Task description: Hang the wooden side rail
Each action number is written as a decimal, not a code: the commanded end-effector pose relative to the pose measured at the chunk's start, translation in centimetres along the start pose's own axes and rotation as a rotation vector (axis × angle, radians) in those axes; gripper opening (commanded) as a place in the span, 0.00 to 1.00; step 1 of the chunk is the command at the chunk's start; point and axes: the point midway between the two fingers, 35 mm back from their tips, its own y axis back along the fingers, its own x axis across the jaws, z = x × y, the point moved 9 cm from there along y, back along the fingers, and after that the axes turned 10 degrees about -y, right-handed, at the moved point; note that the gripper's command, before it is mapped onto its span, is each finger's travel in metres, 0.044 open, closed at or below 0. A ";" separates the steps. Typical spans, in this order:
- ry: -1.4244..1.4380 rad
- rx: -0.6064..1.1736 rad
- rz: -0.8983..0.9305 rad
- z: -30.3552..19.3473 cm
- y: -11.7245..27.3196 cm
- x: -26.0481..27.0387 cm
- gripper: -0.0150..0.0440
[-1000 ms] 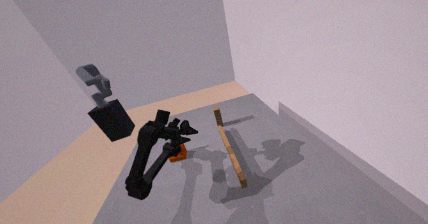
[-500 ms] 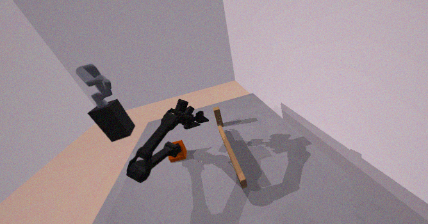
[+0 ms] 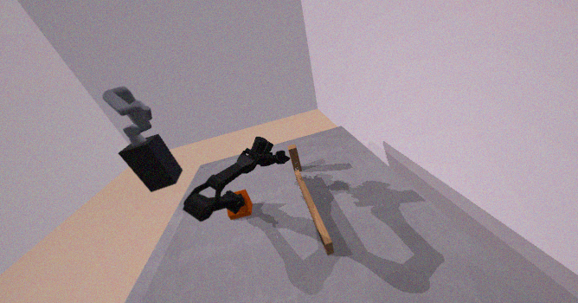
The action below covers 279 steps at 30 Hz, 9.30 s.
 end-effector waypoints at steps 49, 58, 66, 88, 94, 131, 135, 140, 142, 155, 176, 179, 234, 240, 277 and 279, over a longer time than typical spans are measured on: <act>-0.320 -0.356 -0.021 -8.7 -6.1 5.7 1.00; -0.202 -0.264 0.088 -6.3 -9.1 4.5 1.00; -0.101 -0.187 0.206 -4.1 -10.3 1.7 1.00; 0.028 -0.092 0.414 -2.1 -8.1 -4.7 1.00; 0.028 -0.092 0.414 -2.1 -8.1 -4.7 1.00; -1.245 0.686 0.114 1.6 -10.2 -6.5 1.00; -1.408 0.760 -0.013 2.1 -10.3 -6.8 1.00; -1.602 0.824 -0.195 2.7 -10.3 -7.1 1.00; -1.677 0.840 -0.274 3.0 -10.3 -7.3 1.00; -2.115 0.776 -0.839 4.7 -10.1 -8.3 1.00; -2.247 0.679 -1.038 2.4 -12.1 -7.9 1.00; -2.247 0.679 -1.038 1.6 -12.7 -7.7 1.00; -2.246 0.676 -1.041 -4.0 -16.6 -6.3 0.64; -2.246 0.676 -1.041 -4.0 -16.6 -6.3 0.44; -2.372 0.617 -1.124 -3.8 -16.8 -6.5 0.25; -2.372 0.617 -1.125 -3.8 -16.8 -6.6 0.25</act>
